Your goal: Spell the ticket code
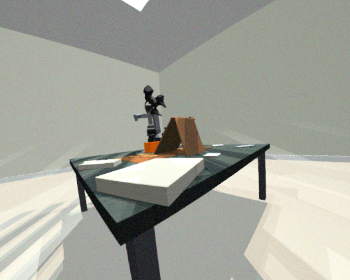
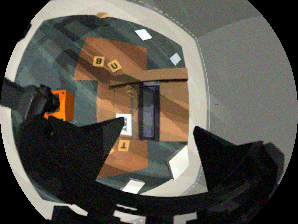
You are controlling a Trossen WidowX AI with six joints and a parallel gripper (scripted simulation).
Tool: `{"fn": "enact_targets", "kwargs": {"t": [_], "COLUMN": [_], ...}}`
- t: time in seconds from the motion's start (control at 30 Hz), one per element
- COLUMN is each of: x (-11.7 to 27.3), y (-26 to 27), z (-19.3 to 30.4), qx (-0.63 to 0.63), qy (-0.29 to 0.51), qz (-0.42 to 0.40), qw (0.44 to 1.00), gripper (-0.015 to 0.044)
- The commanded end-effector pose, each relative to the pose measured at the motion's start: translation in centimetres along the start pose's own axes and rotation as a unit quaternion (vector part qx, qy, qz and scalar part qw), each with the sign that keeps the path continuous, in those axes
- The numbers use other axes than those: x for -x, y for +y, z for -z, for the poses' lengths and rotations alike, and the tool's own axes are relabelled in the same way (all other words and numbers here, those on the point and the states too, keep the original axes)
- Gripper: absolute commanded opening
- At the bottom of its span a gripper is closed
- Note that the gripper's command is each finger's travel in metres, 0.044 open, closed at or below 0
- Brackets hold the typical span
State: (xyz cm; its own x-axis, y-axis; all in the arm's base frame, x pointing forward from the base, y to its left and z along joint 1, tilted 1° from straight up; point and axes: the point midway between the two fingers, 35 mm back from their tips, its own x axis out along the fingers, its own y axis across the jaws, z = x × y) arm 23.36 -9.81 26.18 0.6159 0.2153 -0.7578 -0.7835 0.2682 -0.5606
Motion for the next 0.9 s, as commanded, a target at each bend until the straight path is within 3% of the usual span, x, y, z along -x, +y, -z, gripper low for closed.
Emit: {"fn": "enact_targets", "kwargs": {"t": [0.0, 0.27, 0.3, 0.4, 0.5, 0.67, 0.87], "x": [0.7, 0.7, 0.6, -0.1, -1.5, -4.0, -7.0], "y": [-0.1, -0.1, -0.1, -0.2, -0.2, 0.2, 1.2], "z": [0.8, 0.8, 0.8, 2.0, 4.2, 7.9, 12.3], "qx": [0.0, 0.0, -0.005, -0.081, -0.228, -0.466, -0.705], "qy": [-0.003, -0.003, -0.002, 0.009, 0.034, 0.085, 0.15], "qz": [0.0, 0.0, -0.001, -0.01, -0.024, -0.032, -0.011], "qw": [1.0, 1.0, 1.0, 0.997, 0.973, 0.88, 0.693], "gripper": [0.044, 0.044, 0.0414, 0.034, 0.034, 0.034, 0.034]}}
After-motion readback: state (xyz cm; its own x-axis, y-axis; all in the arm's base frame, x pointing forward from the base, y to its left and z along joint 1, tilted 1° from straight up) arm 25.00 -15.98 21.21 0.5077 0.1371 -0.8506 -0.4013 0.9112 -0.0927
